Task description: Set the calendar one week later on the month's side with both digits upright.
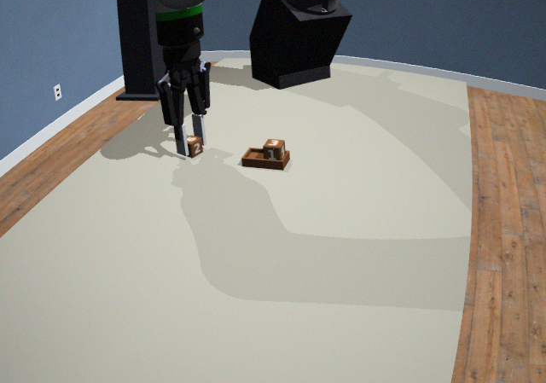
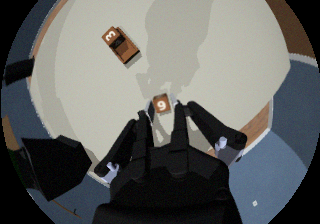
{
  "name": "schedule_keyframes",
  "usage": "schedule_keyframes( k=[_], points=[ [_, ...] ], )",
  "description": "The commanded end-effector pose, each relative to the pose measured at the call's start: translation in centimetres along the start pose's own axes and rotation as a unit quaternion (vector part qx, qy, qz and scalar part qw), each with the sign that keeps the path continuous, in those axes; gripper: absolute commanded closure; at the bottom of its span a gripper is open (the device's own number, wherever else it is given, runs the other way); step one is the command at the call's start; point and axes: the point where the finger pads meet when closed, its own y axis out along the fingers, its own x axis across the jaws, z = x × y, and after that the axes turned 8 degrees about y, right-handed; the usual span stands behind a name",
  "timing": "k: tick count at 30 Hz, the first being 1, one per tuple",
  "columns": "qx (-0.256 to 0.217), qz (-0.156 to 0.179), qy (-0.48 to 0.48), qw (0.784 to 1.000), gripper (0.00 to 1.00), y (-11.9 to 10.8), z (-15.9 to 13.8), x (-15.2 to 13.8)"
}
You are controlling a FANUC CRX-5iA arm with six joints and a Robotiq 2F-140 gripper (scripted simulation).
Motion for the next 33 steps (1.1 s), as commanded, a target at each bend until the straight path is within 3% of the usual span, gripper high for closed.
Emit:
schedule_keyframes(
  k=[1, 21, 22, 33],
  points=[
    [0.0, 0.0, 0.0, 1.0, 0.71, -0.01, -0.01, 0.02],
    [0.0, 0.0, 0.0, 1.0, 0.71, -0.01, -0.01, 0.02],
    [0.0, 0.0, 0.0, 1.0, 0.83, -0.01, -0.01, 0.02],
    [0.0, 0.0, 0.0, 1.0, 0.83, -0.01, -0.01, 0.02]
  ],
)
